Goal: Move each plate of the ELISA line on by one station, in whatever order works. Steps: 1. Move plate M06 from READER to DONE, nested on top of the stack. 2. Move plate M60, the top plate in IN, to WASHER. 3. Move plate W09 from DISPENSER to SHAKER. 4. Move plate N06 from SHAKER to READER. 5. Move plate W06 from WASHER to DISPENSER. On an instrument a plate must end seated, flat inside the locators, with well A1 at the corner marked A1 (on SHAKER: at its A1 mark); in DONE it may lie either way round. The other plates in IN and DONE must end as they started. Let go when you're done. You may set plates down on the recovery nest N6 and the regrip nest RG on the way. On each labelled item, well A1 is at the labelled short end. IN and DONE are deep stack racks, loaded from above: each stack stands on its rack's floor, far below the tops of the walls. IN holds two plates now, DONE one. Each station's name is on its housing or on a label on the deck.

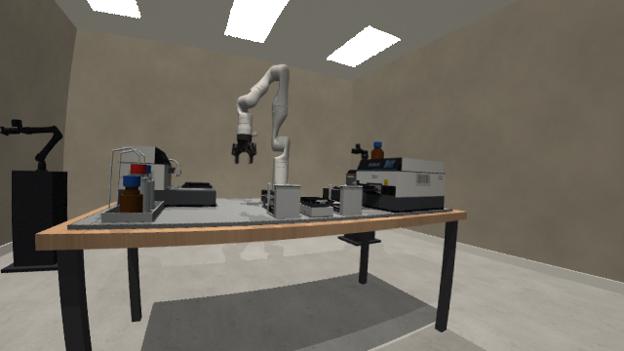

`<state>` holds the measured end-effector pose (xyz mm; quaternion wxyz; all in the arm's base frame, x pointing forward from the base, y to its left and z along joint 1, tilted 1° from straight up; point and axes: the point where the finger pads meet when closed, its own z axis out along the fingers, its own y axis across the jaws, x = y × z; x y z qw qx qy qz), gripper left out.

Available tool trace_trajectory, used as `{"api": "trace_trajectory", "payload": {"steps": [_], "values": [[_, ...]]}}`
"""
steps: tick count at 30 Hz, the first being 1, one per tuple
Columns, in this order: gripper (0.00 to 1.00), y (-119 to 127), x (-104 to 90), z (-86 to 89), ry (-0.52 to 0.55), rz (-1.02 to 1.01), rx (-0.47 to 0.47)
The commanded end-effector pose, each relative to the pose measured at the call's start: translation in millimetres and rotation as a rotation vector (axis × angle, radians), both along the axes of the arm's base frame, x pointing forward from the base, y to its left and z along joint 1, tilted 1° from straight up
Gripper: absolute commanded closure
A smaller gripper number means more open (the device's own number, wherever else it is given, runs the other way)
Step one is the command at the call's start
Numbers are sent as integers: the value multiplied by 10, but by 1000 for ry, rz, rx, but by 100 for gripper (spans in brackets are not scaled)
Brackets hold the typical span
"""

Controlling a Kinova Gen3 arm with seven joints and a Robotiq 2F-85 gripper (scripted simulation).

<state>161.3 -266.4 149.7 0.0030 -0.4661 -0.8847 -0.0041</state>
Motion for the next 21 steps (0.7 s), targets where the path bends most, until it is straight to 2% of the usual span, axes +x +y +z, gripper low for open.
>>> {"api": "trace_trajectory", "payload": {"steps": [1,14,17,21], "values": [[0,-83,-104,2,0,-45,-1],[0,-302,-397,1,0,-45,-1],[0,-317,-496,1,1,-165,-1],[0,-336,-628,1,1,-165,-1]]}}
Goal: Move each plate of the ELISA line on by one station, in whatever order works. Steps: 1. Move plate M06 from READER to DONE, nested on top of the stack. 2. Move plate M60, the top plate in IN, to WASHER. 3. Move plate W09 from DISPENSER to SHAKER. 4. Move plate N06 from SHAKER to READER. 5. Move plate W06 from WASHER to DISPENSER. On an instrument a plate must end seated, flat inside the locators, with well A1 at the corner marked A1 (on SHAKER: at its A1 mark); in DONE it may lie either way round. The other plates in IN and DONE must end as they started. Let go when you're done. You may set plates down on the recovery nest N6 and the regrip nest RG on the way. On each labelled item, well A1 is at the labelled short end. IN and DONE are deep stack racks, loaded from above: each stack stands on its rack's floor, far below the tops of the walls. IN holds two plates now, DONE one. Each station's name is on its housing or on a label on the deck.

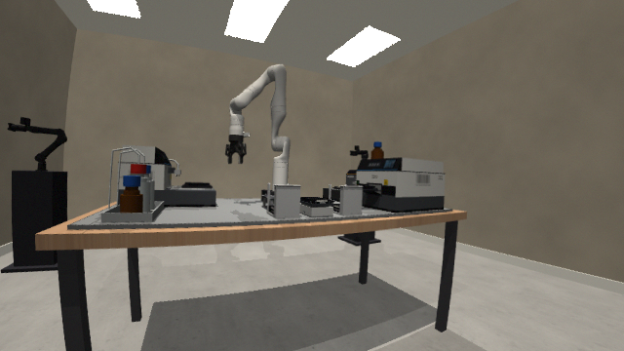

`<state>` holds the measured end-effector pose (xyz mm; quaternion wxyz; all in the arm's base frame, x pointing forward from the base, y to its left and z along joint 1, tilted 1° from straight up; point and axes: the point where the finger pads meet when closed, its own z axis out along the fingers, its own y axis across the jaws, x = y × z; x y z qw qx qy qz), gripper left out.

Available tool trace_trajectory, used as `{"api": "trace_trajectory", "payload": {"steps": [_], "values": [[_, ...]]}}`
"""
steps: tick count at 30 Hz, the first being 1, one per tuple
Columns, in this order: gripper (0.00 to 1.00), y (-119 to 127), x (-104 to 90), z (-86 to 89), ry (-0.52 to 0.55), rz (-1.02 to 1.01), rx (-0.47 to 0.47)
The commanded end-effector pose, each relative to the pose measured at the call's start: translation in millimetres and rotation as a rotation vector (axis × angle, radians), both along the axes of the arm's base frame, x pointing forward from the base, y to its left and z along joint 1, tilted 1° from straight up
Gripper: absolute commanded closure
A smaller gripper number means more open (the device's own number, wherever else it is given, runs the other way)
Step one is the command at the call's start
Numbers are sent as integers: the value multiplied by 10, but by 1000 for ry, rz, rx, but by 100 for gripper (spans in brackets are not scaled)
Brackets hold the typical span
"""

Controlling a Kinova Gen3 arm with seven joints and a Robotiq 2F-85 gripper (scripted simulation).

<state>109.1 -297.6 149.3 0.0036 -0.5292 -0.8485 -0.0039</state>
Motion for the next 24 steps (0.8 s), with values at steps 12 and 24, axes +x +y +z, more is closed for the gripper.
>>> {"api": "trace_trajectory", "payload": {"steps": [12,24], "values": [[0,-71,-435,4,0,-59,-2],[0,-106,-800,5,1,-139,-2]]}}
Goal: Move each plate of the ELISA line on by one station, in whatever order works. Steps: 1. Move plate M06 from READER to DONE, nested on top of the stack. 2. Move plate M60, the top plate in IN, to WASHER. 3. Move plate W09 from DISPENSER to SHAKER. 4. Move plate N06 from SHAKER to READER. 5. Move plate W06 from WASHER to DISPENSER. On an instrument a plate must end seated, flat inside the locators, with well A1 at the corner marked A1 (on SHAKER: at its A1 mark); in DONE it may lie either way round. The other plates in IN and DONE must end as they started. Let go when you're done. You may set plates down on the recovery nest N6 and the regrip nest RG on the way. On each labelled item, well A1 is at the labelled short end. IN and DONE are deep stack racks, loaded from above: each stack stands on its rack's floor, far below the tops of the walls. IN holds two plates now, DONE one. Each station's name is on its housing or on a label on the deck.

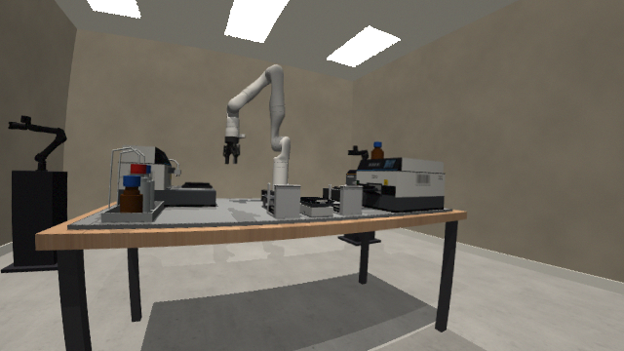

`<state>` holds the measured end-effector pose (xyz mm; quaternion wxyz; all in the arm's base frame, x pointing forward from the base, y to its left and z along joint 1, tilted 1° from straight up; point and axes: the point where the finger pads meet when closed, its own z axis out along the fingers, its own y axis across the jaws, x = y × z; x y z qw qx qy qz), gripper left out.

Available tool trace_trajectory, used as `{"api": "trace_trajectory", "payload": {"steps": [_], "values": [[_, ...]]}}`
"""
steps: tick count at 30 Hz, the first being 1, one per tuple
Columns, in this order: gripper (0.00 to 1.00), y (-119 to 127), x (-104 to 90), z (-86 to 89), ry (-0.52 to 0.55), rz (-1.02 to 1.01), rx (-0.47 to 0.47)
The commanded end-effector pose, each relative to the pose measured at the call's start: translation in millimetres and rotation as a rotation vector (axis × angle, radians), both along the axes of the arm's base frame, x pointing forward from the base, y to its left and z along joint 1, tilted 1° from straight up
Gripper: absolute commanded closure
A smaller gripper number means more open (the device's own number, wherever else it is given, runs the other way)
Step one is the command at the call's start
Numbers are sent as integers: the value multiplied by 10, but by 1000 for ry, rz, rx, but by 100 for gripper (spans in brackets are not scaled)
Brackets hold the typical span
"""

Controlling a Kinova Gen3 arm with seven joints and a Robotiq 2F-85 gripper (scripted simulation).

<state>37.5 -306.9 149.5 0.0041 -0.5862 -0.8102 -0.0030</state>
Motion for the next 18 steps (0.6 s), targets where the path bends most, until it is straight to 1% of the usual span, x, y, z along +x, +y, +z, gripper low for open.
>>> {"api": "trace_trajectory", "payload": {"steps": [1,5,8,16,18], "values": [[0,-14,-85,3,-2,-1,-1],[0,-26,-210,4,-1,-1,-1],[0,-124,-230,2,0,-121,-1],[0,-386,-279,0,0,-121,-1],[0,-386,-279,0,0,-121,-1]]}}
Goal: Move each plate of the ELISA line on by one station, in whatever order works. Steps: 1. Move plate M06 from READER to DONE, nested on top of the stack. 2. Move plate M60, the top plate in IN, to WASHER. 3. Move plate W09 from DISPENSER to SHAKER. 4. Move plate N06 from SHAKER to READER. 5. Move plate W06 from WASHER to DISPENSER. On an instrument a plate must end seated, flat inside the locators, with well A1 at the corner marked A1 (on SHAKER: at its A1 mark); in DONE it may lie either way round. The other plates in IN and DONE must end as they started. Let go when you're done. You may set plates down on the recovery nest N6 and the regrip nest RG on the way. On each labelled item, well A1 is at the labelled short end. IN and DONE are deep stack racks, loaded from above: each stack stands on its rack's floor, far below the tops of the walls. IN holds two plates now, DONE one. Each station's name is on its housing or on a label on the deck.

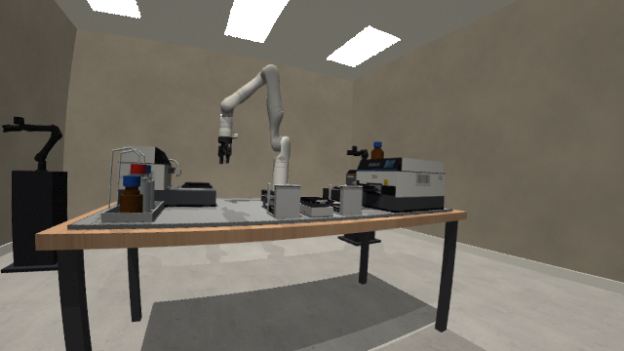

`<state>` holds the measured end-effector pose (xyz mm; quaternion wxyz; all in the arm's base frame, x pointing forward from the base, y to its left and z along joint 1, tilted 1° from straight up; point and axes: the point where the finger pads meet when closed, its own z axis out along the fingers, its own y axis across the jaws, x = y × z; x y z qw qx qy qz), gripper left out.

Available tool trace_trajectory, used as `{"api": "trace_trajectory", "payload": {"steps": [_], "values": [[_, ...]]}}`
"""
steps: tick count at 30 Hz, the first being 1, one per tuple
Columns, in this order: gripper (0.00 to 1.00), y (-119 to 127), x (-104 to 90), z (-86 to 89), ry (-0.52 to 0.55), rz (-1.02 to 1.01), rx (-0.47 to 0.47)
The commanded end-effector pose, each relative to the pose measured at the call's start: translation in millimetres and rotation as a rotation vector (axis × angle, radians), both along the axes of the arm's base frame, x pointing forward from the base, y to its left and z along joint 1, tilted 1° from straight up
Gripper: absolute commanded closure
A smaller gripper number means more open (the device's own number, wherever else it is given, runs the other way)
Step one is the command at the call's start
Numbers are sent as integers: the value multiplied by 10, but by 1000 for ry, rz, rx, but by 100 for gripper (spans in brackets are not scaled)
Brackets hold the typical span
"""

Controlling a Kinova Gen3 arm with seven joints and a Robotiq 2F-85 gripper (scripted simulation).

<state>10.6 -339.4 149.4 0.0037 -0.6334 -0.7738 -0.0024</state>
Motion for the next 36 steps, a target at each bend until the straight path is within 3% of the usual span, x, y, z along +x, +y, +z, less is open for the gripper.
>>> {"api": "trace_trajectory", "payload": {"steps": [1,36], "values": [[0,-93,-16,1,-1,-2,0],[0,-1048,-91,-6,1,-241,0]]}}
